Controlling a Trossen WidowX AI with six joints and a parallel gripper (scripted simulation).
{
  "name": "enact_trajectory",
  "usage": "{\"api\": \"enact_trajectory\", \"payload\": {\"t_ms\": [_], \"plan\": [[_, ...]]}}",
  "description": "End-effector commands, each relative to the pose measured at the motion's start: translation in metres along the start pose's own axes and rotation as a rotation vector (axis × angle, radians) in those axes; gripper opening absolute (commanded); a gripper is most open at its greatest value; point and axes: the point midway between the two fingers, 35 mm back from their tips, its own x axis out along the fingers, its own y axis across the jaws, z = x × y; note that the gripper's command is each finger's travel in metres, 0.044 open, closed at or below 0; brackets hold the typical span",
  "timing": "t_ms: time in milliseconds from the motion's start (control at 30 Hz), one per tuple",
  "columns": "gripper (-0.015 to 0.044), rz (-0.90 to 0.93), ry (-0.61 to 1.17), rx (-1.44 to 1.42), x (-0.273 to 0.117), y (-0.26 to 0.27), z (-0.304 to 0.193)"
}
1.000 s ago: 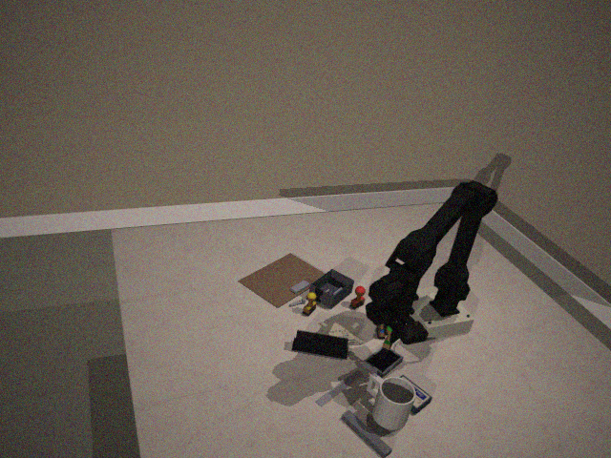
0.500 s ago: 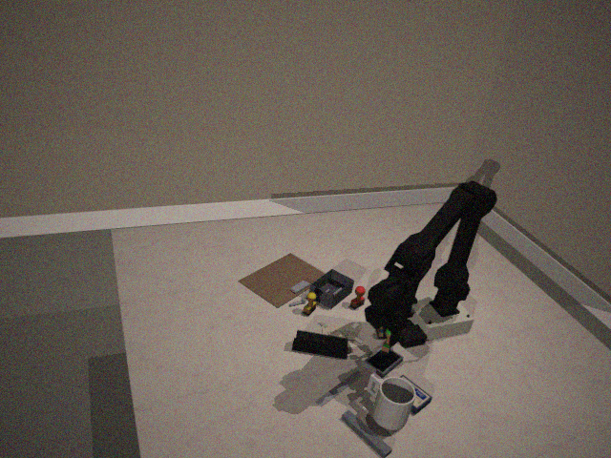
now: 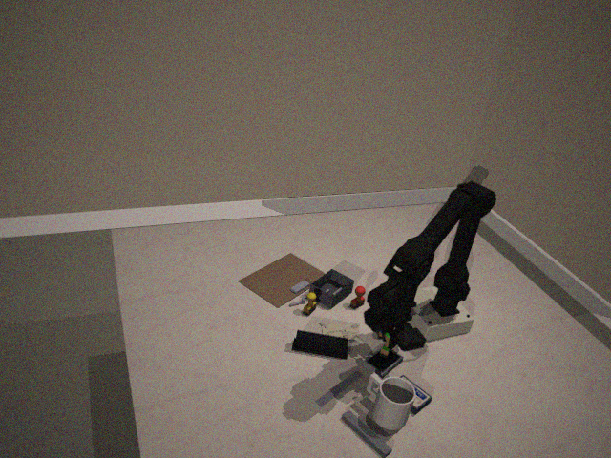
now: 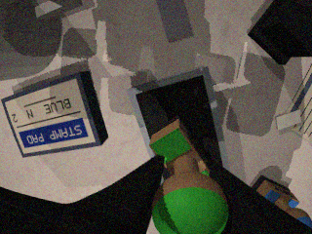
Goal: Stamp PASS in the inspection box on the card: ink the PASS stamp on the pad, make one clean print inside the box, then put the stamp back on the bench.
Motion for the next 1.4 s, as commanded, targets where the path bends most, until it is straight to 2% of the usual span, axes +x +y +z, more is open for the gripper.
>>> {"api": "enact_trajectory", "payload": {"t_ms": [0, 1367], "plan": [[0.0, -0.003, 0.002, 0.004, 0.004, 0.0, 0.0], [0.0, -0.004, 0.002, -0.002, 0.026, -0.001, -0.002]]}}
